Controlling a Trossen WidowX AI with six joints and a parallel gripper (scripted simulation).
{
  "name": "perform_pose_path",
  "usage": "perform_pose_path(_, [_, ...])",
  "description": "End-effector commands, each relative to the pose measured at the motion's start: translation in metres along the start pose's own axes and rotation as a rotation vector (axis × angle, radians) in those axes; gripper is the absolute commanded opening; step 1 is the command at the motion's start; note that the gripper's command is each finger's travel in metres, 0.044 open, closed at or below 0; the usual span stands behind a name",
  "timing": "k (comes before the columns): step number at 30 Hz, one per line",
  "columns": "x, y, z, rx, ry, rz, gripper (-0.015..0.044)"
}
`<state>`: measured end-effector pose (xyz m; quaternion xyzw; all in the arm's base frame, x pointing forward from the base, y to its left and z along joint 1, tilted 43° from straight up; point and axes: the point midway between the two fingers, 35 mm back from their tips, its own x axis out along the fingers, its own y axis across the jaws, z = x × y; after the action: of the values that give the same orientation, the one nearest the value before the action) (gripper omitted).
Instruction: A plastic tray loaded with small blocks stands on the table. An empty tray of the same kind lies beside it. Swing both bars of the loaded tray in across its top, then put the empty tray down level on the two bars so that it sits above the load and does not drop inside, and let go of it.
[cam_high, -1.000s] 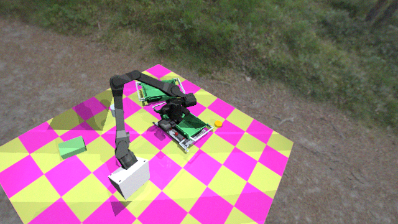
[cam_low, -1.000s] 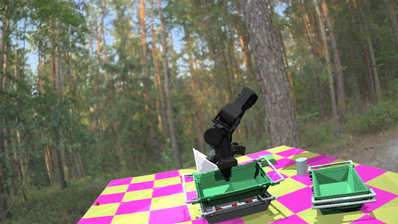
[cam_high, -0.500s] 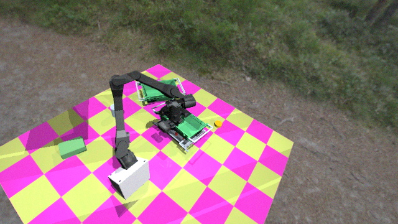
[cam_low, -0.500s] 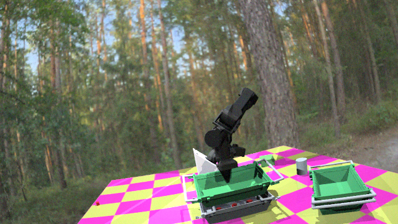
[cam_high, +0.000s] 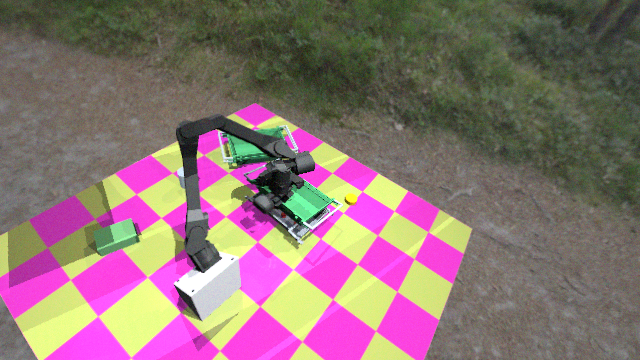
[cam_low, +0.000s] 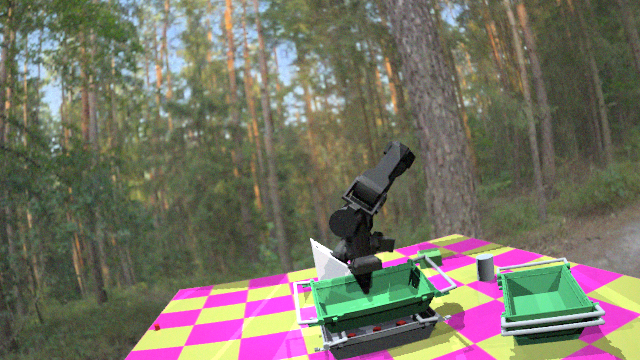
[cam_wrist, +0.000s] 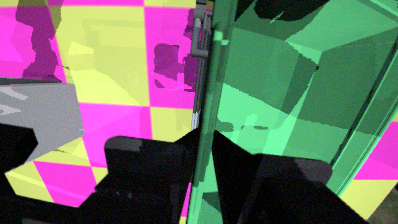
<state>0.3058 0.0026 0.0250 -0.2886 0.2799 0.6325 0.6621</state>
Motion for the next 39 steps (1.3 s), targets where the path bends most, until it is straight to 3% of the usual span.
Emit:
perform_pose_path(1, [0.0053,0.0029,0.0026,-0.004,0.001,0.018,0.0])
perform_pose_path(39, [0.0123,0.0053,0.0027,-0.004,0.001,0.018,0.0])
